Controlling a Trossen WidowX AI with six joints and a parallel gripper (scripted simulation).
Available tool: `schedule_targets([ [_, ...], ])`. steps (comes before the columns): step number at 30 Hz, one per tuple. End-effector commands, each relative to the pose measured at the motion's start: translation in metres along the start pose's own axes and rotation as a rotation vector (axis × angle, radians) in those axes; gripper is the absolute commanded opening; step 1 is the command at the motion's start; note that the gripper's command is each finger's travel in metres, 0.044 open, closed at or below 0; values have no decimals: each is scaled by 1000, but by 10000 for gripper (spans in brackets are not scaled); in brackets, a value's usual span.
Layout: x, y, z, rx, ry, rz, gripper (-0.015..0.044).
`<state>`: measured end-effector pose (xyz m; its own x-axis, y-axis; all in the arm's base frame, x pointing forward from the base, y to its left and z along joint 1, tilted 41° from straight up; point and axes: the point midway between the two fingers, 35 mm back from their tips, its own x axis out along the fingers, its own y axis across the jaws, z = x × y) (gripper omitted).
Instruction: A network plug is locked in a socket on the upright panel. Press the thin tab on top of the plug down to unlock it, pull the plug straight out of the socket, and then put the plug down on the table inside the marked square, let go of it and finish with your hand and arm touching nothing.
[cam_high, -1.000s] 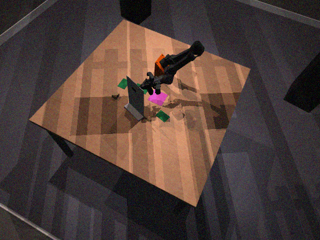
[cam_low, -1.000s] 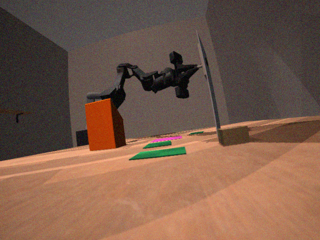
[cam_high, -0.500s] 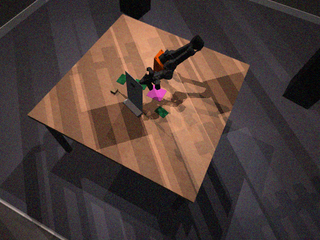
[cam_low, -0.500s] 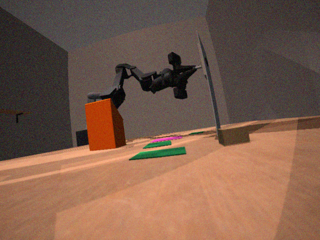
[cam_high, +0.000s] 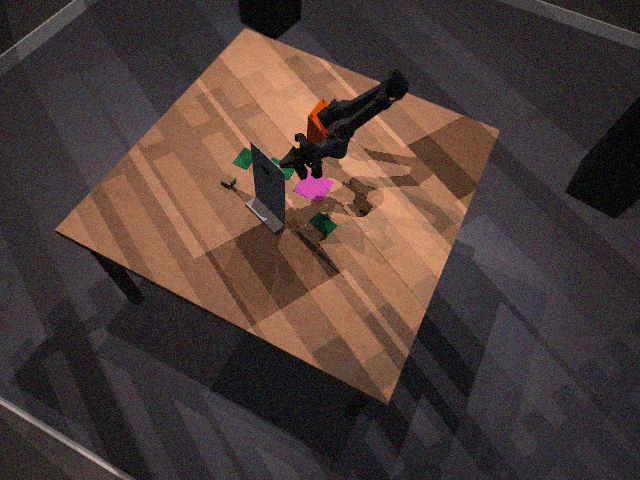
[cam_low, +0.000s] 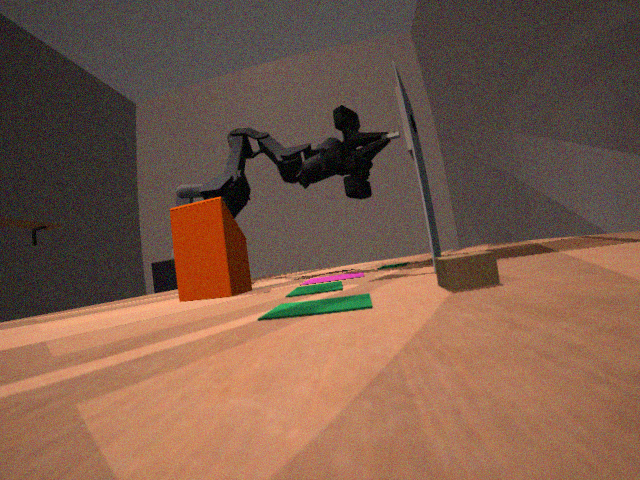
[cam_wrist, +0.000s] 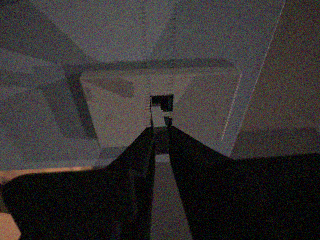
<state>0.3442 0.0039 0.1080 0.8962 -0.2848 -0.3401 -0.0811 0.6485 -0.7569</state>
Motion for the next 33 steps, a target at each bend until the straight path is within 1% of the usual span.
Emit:
schedule_targets([
  [1, -2, -1, -1, 6, 3, -3, 0],
  [33, -16, 0, -3, 6, 3, -2, 0],
])
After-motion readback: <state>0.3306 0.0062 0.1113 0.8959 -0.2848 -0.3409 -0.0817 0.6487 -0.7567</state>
